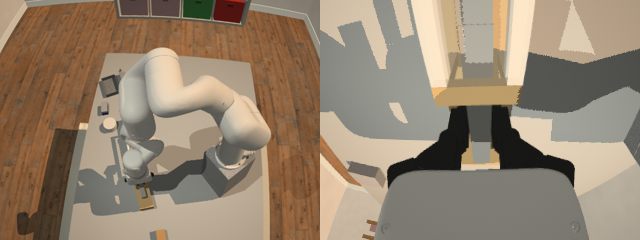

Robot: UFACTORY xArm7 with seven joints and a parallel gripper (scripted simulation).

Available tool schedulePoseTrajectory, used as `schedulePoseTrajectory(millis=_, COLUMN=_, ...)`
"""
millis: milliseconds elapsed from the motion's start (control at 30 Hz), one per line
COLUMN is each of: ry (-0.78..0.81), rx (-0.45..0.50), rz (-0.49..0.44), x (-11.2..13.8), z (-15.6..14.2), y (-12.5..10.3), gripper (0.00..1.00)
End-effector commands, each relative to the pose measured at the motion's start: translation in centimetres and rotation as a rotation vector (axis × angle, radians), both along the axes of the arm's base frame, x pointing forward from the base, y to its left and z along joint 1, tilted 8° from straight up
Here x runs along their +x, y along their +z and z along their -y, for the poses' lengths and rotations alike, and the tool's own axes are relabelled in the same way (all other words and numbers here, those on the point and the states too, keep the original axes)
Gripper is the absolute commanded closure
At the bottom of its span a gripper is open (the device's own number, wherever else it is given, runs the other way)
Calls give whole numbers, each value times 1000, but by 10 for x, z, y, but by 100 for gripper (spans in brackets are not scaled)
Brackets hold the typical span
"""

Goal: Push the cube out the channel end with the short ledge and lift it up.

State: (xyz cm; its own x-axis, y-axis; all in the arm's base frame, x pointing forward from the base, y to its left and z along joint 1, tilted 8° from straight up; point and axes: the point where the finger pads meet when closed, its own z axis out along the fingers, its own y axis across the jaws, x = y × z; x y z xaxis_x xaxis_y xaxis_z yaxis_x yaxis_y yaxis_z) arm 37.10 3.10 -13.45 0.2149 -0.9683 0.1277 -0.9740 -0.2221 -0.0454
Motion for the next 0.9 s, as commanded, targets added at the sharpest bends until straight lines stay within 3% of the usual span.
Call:
schedulePoseTrajectory(millis=0, ry=1, rx=1, rz=2, x=2, z=4, y=1, gripper=100)
schedulePoseTrajectory(millis=867, ry=1, rx=1, rz=2, x=5, z=15, y=3, gripper=100)
